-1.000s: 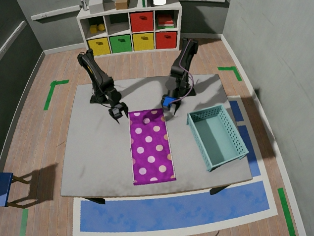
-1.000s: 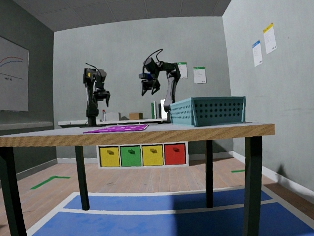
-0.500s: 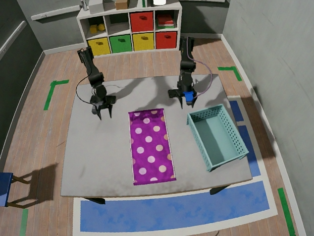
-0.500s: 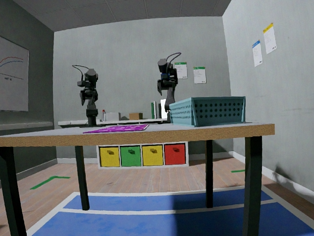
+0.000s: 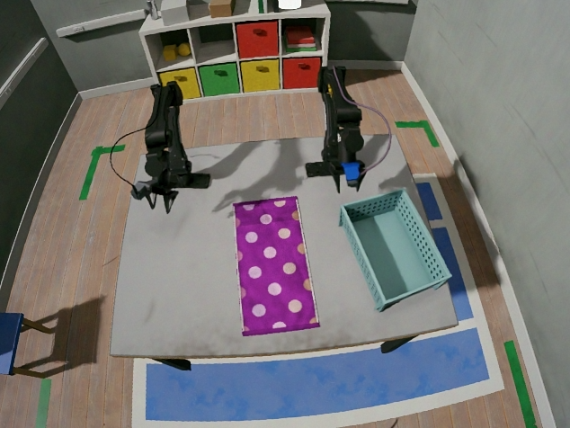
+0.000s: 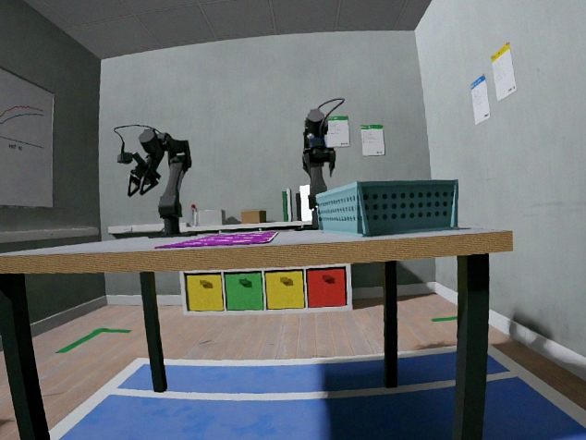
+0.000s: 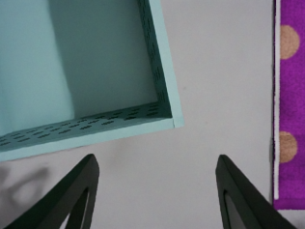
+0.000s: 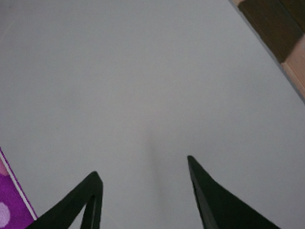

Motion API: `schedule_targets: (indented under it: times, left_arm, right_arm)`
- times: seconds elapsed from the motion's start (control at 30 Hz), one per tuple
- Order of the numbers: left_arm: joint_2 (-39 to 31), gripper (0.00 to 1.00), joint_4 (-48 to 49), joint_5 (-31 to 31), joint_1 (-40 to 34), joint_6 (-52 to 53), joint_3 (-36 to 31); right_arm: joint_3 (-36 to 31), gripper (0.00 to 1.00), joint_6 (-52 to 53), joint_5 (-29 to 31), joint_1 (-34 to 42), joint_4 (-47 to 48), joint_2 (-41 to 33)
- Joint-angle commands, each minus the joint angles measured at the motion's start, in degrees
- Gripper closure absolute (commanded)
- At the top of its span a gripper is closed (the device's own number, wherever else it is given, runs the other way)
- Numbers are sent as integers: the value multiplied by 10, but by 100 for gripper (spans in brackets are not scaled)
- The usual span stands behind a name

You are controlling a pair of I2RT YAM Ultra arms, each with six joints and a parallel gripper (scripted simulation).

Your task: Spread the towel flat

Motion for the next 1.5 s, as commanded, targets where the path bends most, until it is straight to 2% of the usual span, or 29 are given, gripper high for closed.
schedule_targets:
  times: [0.0, 0.1, 0.3, 0.37, 0.43, 0.67, 1.47]
  left_arm:
    - [0, 36, -2, 6, 1, 7, 4]
    - [0, 36, -2, 6, 1, 7, 4]
    - [0, 36, -2, 6, 1, 7, 4]
    - [0, 36, -2, 6, 1, 7, 4]
    - [0, 36, -2, 6, 1, 7, 4]
    - [0, 36, -2, 6, 1, 7, 4]
    - [0, 36, -2, 6, 1, 7, 4]
  right_arm:
    - [26, 36, -2, 3, -58, -19, -13]
    - [34, 36, -17, -7, -125, -20, 8]
    - [47, 36, -161, -85, -300, 18, 18]
    - [47, 36, -161, -85, -300, 18, 18]
    - [55, 36, -198, -121, -344, 22, 30]
    - [59, 36, -207, -137, -354, 9, 22]
    - [59, 36, -206, -138, -353, 9, 22]
